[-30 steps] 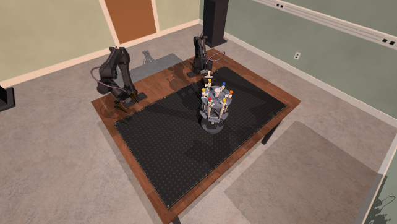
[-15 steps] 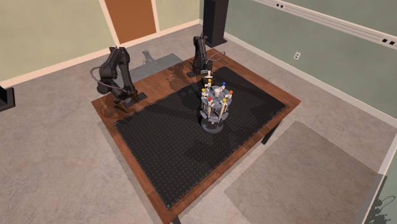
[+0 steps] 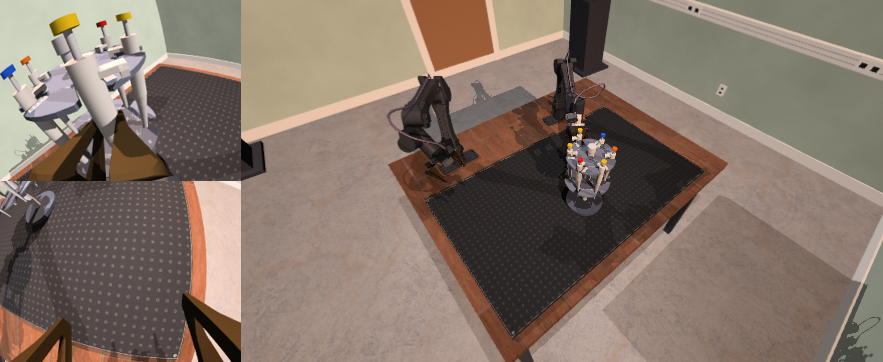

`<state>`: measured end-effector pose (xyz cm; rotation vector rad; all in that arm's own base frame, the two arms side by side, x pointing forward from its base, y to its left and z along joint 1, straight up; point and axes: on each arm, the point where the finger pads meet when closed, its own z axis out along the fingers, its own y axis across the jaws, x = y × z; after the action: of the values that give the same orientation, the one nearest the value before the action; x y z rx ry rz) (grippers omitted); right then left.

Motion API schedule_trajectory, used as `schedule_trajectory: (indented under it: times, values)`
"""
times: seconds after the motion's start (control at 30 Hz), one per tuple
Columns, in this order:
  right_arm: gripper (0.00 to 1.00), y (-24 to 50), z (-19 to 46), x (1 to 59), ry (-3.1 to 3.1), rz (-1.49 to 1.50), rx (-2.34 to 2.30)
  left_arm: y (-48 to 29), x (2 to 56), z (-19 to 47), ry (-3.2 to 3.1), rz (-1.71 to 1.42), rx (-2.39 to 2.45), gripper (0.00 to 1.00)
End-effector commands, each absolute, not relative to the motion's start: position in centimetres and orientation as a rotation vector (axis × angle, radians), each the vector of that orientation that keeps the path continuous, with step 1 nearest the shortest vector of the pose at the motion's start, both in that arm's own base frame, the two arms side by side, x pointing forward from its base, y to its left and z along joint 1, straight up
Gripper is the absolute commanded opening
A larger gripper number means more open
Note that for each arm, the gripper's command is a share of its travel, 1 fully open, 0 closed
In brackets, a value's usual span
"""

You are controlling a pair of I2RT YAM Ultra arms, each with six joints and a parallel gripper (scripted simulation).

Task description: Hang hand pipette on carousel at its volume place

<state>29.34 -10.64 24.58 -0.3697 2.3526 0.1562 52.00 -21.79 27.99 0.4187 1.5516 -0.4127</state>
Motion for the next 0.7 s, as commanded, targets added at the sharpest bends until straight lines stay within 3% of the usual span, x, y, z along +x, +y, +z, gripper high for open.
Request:
schedule_trajectory:
  times: [0.0,0.67]
  values:
    - [1.0,-10.92,25.28,29.74,2.324,0.147,-0.379,-21.17,52.07,31.64,1.489,-0.417,0.405,0.12]
    - [1.0,-10.92,25.28,29.74,2.324,0.147,-0.379,-21.17,52.05,32.05,1.472,-0.417,0.403,0.12]
